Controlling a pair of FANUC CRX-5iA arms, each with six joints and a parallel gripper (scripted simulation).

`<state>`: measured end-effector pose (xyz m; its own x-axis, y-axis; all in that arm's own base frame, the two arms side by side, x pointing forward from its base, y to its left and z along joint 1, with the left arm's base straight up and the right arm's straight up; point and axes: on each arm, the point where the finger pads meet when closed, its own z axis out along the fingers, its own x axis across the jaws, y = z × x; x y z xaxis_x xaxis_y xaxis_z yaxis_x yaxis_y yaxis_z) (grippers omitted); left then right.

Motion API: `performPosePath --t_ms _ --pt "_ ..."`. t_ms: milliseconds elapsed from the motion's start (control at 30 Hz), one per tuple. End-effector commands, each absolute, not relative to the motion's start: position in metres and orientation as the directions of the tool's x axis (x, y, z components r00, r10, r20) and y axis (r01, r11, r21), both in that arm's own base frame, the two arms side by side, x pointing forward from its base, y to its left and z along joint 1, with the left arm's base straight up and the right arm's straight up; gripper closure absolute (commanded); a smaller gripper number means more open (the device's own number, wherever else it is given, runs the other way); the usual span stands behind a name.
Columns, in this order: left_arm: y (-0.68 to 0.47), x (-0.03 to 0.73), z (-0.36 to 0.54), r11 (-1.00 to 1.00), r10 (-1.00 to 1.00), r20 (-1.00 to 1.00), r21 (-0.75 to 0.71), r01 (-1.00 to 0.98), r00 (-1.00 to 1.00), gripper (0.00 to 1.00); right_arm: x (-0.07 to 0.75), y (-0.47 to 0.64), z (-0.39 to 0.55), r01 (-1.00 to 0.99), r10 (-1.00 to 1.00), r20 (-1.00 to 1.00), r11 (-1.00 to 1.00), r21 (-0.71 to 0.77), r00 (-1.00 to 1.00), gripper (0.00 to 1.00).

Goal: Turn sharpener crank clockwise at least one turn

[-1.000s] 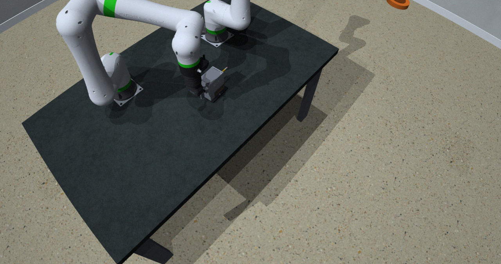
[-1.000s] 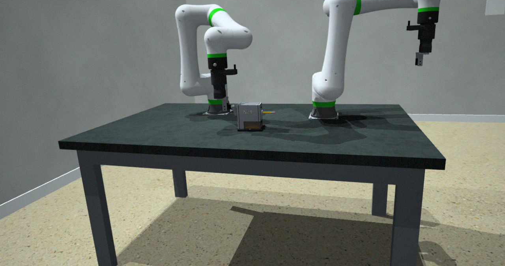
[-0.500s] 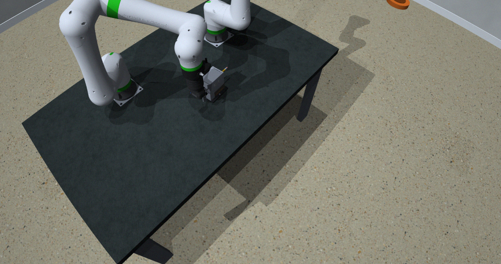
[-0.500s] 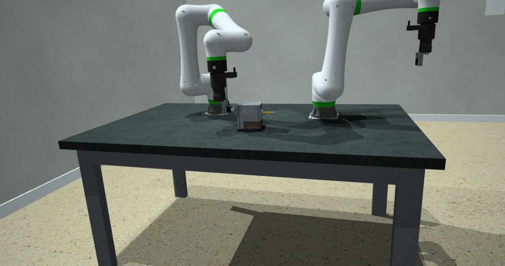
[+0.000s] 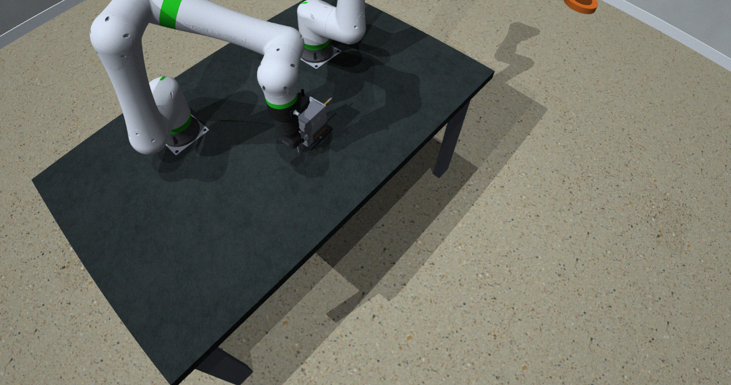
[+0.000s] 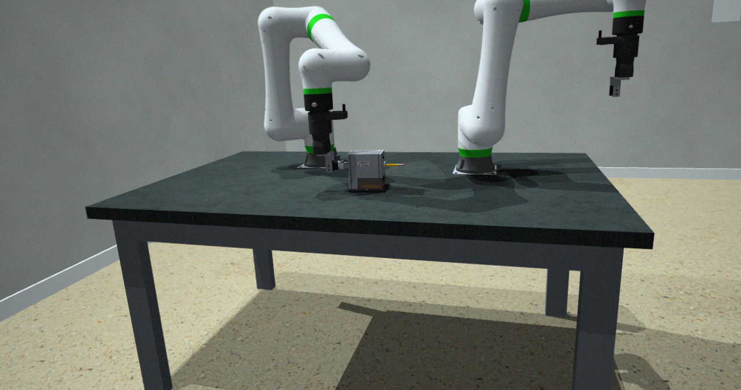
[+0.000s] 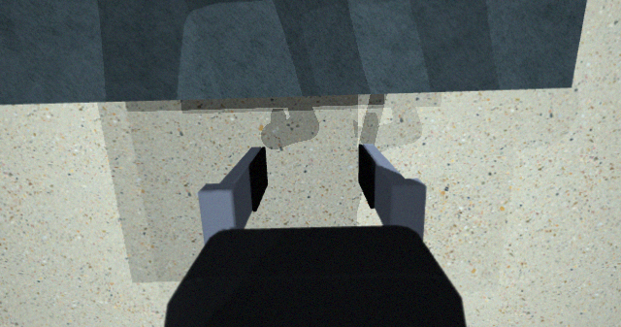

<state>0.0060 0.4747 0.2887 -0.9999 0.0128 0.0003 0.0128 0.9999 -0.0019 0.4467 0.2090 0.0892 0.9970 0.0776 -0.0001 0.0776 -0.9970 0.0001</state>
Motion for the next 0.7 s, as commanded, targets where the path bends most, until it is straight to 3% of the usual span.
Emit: performPosePath --t_ms 0,667 --pt "0.475 0.006 0.29 1.0 0.013 0.0 0.0 0.013 -1.0 0.0 0.448 0.209 0.085 0.078 0.078 0.002 -0.997 0.0 0.997 1.0" --pt "0.475 0.006 0.29 1.0 0.013 0.0 0.0 0.013 -1.0 0.0 0.443 0.209 0.062 0.078 0.078 0.002 -0.997 0.0 0.997 1.0"
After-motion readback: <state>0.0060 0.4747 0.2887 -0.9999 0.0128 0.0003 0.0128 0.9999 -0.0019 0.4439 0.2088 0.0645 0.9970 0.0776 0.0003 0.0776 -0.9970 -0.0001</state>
